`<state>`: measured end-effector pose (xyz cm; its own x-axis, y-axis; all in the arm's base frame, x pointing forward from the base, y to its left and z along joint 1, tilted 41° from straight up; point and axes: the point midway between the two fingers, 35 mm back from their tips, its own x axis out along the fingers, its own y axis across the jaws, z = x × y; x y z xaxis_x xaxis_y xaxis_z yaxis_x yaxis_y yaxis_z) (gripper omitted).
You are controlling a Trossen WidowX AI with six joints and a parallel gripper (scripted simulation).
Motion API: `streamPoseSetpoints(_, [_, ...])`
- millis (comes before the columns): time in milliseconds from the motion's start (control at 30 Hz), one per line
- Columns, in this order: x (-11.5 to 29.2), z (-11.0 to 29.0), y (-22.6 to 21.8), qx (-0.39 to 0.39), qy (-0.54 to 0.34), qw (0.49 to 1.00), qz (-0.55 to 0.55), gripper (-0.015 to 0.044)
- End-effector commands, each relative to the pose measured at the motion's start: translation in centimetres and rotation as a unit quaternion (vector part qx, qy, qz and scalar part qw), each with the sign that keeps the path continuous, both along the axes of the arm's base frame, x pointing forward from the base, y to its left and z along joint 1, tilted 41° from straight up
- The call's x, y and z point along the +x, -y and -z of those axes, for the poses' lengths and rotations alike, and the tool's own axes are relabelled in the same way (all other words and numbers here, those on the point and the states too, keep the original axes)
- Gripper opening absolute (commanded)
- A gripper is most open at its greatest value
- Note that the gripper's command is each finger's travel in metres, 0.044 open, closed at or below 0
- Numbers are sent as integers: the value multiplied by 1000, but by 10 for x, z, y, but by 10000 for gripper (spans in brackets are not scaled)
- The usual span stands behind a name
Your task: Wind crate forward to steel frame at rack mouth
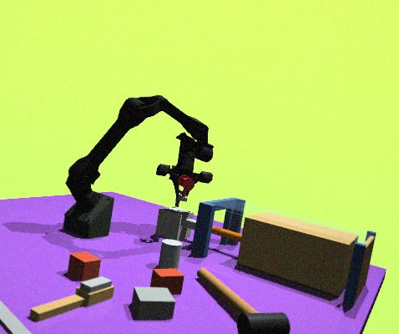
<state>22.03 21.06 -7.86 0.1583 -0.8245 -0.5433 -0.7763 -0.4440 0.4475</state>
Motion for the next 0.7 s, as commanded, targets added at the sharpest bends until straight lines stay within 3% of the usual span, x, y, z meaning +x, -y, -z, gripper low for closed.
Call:
streamPoseSetpoints(0, [0, -1, -1, -11, 18, 1000, -14, 0])
streamPoseSetpoints(667, [1, 14, 11, -12, 19, 1000, -14, 0])
